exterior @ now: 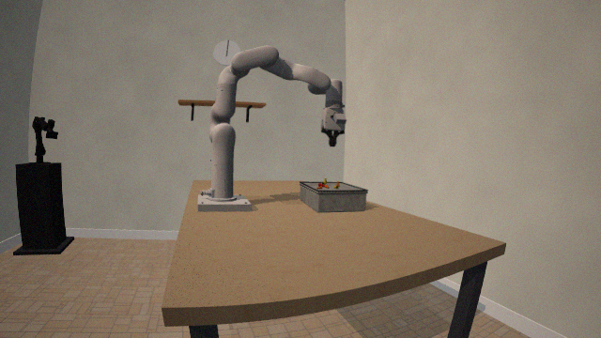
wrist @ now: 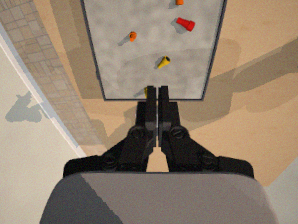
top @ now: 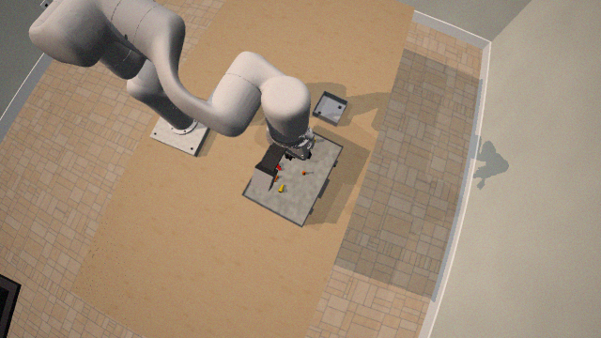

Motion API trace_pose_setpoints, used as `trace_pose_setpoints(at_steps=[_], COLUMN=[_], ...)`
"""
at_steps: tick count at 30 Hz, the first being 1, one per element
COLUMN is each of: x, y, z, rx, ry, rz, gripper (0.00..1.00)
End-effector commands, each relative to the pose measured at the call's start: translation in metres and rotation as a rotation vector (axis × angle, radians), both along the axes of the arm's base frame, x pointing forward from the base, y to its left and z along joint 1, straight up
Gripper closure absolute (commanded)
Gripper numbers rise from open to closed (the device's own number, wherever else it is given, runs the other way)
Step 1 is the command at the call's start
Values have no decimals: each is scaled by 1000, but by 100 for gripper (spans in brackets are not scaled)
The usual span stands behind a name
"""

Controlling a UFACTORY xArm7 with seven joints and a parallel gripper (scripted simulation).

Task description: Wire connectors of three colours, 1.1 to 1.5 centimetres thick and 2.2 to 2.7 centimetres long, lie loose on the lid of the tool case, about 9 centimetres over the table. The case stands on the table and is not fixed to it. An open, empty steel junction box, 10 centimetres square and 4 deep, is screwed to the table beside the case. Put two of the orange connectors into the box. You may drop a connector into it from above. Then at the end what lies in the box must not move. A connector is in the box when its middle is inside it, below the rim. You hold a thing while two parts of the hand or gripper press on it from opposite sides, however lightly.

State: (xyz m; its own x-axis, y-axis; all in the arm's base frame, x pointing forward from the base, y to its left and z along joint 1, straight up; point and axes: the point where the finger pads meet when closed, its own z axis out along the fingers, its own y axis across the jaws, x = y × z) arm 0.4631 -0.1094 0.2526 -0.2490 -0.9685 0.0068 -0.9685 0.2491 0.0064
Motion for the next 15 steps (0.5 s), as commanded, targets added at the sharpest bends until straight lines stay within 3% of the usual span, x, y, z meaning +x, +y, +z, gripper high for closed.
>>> trace_pose_setpoints(at_steps=[1,5,6,15], x=[1,1,1,15], y=[0,0,0,-1], z=[2,2,2,-31], rx=[-1,-1,-1,0], ry=[-5,-5,-5,-3], rz=[0,0,1,256], gripper=[100,100,74,74])
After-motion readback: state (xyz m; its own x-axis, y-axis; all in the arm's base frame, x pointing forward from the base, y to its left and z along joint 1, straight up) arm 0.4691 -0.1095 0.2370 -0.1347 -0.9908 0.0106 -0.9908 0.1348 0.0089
